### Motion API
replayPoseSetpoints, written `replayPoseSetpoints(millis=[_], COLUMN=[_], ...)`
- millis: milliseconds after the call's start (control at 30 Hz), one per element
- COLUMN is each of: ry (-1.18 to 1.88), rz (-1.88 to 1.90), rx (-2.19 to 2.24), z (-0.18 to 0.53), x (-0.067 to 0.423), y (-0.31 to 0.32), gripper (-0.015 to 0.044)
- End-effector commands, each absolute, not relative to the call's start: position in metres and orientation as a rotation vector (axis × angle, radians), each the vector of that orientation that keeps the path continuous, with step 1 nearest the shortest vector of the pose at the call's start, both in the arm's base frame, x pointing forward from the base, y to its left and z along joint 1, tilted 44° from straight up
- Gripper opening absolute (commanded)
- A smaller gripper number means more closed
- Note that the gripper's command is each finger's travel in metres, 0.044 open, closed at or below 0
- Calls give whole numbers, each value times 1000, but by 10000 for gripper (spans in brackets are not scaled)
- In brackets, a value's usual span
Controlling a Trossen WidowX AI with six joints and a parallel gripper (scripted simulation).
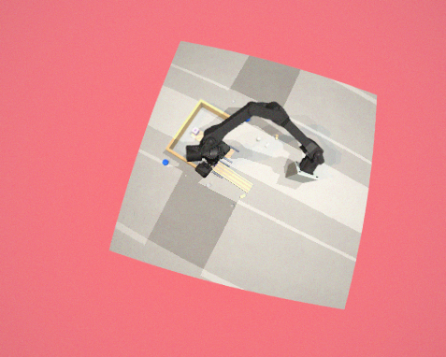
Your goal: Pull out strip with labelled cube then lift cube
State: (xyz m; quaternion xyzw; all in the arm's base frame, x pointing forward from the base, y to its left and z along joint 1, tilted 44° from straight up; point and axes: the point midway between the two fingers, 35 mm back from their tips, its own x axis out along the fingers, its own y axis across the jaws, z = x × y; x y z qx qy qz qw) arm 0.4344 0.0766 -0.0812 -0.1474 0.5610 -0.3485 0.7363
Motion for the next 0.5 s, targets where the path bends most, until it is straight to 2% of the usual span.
replayPoseSetpoints(millis=[0, 233, 367, 467], ry=[1234, 1234, 1234, 1234], rz=[-767, -767, -767, -767], rx=[-335, -336, -326, -326], z=[-88, -89, -87, -87], x=[434, 434, 435, 435], y=[70, 68, 70, 70], gripper=[250, 250, 145, 125])
